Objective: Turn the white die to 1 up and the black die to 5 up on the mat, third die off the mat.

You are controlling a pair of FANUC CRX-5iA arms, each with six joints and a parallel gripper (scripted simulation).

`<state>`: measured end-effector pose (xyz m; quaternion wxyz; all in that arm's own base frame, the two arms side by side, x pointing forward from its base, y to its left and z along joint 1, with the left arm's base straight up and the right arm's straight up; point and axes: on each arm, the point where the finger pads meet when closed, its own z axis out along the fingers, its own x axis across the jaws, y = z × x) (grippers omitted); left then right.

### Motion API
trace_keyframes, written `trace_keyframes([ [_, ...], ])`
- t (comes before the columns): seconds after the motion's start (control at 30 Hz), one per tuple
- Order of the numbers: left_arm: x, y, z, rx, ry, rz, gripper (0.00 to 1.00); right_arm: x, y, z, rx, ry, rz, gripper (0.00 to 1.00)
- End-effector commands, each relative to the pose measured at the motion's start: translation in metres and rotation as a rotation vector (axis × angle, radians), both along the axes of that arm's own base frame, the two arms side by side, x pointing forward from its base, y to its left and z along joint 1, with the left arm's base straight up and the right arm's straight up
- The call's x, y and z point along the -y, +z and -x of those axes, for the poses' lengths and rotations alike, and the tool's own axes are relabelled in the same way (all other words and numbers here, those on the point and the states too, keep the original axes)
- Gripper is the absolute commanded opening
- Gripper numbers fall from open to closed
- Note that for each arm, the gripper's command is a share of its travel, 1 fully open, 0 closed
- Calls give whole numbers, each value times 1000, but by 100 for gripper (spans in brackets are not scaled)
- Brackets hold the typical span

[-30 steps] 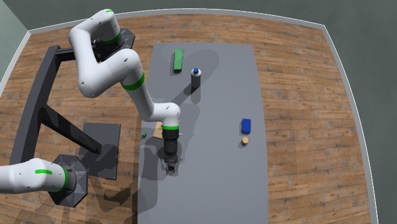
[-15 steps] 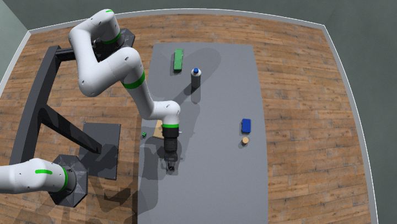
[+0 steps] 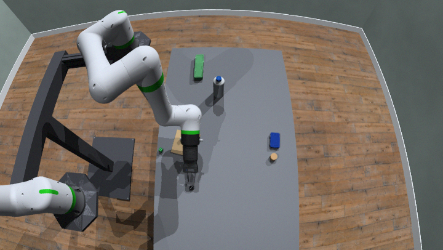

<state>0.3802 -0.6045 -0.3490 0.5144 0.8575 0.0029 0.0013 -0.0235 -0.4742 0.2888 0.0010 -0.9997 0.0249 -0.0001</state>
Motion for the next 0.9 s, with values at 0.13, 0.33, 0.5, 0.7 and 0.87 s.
trace_keyframes([
  [0.13,0,2,0,1,0,1,70,0,1,0,0,0,2,100],
  [0.33,0,14,0,1,0,1,70,0,1,0,0,0,2,100],
  [0.5,0,36,0,1,0,1,70,0,1,0,0,0,2,100],
  [0.7,0,52,0,1,0,1,70,0,1,0,0,0,2,100],
  [0.87,0,61,0,1,0,1,70,0,1,0,0,0,2,100],
])
